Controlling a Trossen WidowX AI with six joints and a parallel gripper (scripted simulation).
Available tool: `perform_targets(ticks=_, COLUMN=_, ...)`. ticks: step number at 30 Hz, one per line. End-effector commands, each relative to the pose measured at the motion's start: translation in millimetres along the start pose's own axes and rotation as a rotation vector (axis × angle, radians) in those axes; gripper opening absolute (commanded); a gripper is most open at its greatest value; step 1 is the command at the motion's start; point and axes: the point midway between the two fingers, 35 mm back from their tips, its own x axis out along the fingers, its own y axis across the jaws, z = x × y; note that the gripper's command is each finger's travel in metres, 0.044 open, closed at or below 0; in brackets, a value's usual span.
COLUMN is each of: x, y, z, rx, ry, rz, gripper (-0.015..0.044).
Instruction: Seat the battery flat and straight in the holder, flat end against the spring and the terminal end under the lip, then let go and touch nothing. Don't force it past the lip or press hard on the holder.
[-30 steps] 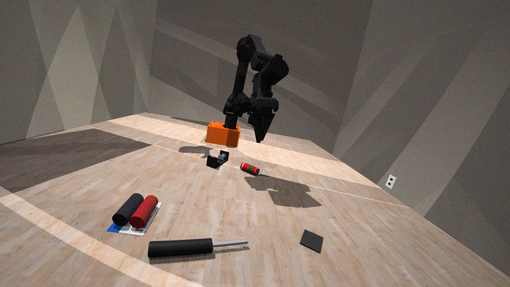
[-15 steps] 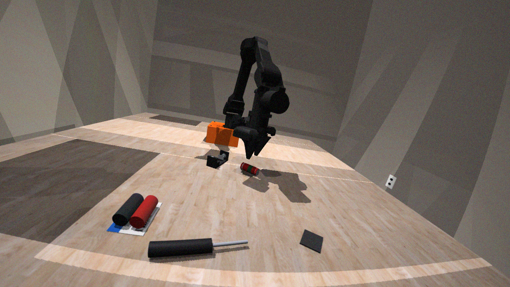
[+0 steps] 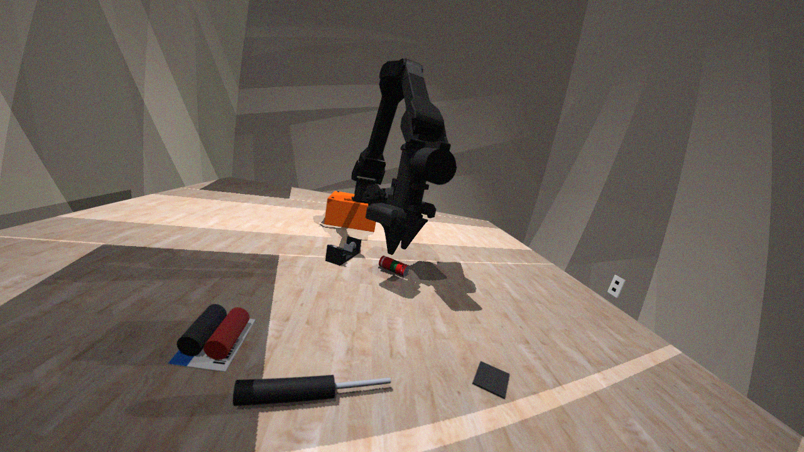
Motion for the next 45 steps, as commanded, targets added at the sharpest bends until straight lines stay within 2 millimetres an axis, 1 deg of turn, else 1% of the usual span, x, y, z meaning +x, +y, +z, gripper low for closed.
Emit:
perform_targets(ticks=1, x=10.4, y=-1.5, z=1.1, rx=0.006, ry=-0.007, rz=-0.009, gripper=0.0248)
perform_targets(ticks=21, x=42.4, y=-2.7, z=2.1, rx=0.007, ry=-0.008, rz=-0.011, gripper=0.0248)
perform_targets(ticks=24, x=44.6, y=-2.8, z=2.3, rx=0.007, ry=-0.008, rz=-0.011, gripper=0.0248)
perform_targets(ticks=29, x=44.6, y=-2.8, z=2.3, rx=0.007, ry=-0.008, rz=-0.011, gripper=0.0117)
perform_targets(ticks=34, x=44.6, y=-2.8, z=2.3, rx=0.007, ry=-0.008, rz=-0.011, gripper=0.0086)
perform_targets(ticks=39, x=44.6, y=-2.8, z=2.3, rx=0.007, ry=-0.008, rz=-0.011, gripper=0.0086)
perform_targets(ticks=41, x=38.2, y=-2.4, z=1.8, rx=0.007, ry=-0.008, rz=-0.011, gripper=0.0086)
perform_targets(ticks=45, x=1.0, y=-1.8, z=1.2, rx=0.007, ry=-0.008, rz=-0.011, gripper=0.0086)
